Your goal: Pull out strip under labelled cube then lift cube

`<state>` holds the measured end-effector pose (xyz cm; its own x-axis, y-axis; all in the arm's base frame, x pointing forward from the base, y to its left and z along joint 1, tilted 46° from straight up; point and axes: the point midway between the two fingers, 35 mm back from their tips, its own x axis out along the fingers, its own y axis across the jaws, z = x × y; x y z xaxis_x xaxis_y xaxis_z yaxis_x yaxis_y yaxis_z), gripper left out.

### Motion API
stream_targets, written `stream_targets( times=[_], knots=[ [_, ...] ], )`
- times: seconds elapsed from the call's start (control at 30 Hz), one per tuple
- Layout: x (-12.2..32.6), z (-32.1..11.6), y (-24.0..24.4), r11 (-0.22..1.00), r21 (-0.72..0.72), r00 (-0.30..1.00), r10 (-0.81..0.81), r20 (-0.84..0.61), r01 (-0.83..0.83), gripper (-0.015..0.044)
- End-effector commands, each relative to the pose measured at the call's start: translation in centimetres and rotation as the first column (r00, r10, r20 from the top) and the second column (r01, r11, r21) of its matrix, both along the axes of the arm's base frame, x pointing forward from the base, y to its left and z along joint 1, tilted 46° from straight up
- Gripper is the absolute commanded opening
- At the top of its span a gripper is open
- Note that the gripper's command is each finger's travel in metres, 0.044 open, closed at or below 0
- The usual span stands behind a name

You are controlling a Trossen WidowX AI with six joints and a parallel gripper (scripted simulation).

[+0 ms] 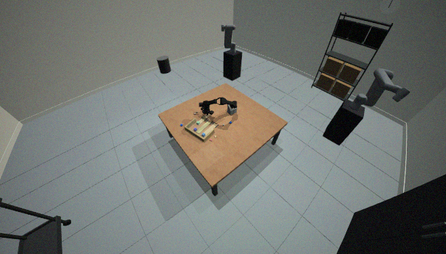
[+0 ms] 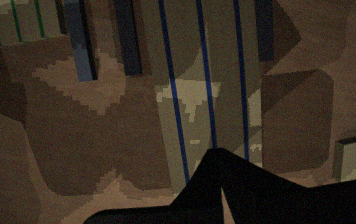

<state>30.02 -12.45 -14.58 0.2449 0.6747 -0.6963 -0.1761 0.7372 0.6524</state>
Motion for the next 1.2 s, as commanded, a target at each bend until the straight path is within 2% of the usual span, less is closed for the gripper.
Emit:
stream_targets(
  times=[0.0,1.17],
  knots=[
    [-1.2,-0.4,0.7,1.0,0.002,1.0,0.016,-0.022,-0.016,0.0],
    [-6.3,-1.9,0.8,1.0,0.001,1.0,0.016,-0.025,-0.016,0.0]
  ],
)
